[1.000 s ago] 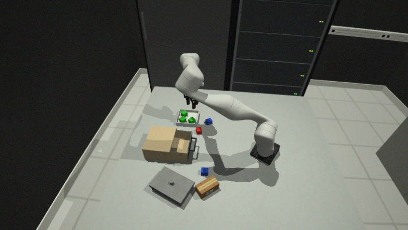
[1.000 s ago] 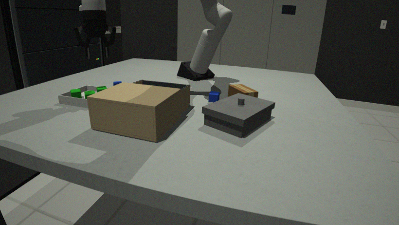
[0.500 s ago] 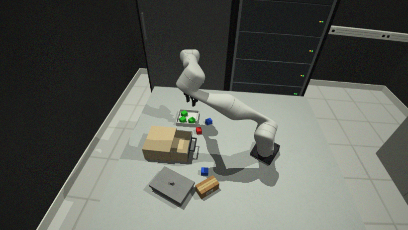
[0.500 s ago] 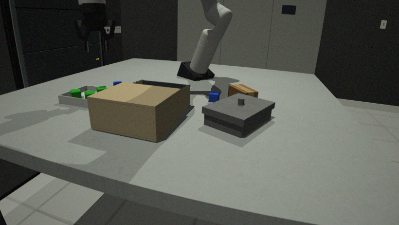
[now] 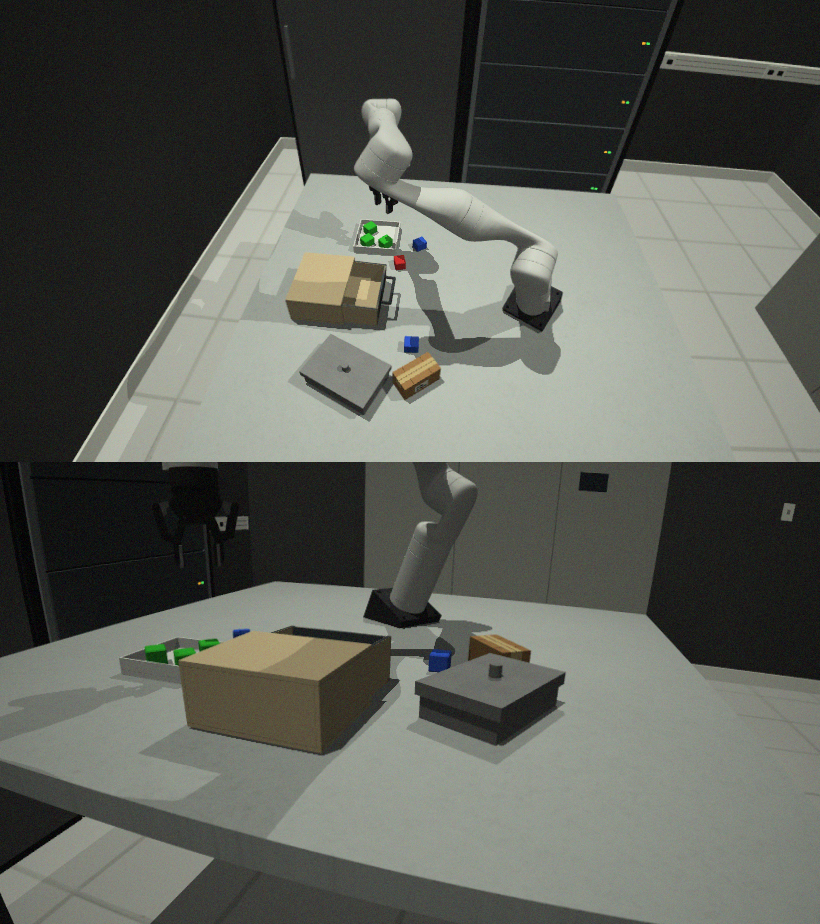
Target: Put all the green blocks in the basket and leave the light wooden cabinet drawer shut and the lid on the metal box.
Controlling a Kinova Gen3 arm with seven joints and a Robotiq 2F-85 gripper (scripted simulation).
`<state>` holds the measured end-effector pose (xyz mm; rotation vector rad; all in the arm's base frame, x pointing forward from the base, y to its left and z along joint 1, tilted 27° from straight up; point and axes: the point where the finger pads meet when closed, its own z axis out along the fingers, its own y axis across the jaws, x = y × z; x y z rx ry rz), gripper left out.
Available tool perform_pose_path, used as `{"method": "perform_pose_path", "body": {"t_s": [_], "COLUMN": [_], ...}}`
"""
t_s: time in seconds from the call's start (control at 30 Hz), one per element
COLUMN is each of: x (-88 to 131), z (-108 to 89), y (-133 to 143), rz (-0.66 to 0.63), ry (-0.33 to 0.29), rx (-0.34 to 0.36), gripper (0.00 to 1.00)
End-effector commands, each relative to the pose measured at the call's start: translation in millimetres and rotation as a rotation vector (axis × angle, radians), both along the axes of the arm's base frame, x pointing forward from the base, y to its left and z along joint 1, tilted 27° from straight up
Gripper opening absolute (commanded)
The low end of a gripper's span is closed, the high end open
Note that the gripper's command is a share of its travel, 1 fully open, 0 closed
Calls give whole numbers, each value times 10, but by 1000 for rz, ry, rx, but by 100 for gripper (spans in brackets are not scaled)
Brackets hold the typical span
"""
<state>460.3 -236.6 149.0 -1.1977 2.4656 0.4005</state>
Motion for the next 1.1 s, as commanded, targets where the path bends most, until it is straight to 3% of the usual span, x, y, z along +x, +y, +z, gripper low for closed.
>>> {"method": "perform_pose_path", "body": {"t_s": [0.0, 0.1, 0.2, 0.37, 0.6, 0.67, 0.87, 1.07], "x": [-21, -21, -33, -156, -568, -568, -854, -901], "z": [75, 106, 237, 512, 760, 760, 805, 808], "y": [84, 134, 358, 922, 1749, 1749, 2130, 2185], "rz": [25, 40, 105, 271, 531, 531, 663, 684], "ry": [-7, -14, -44, -122, -241, -241, -299, -308], "rx": [-12, -20, -52, -114, -154, -154, -150, -148], "gripper": [61, 61, 61, 61, 61, 61, 61, 61]}}
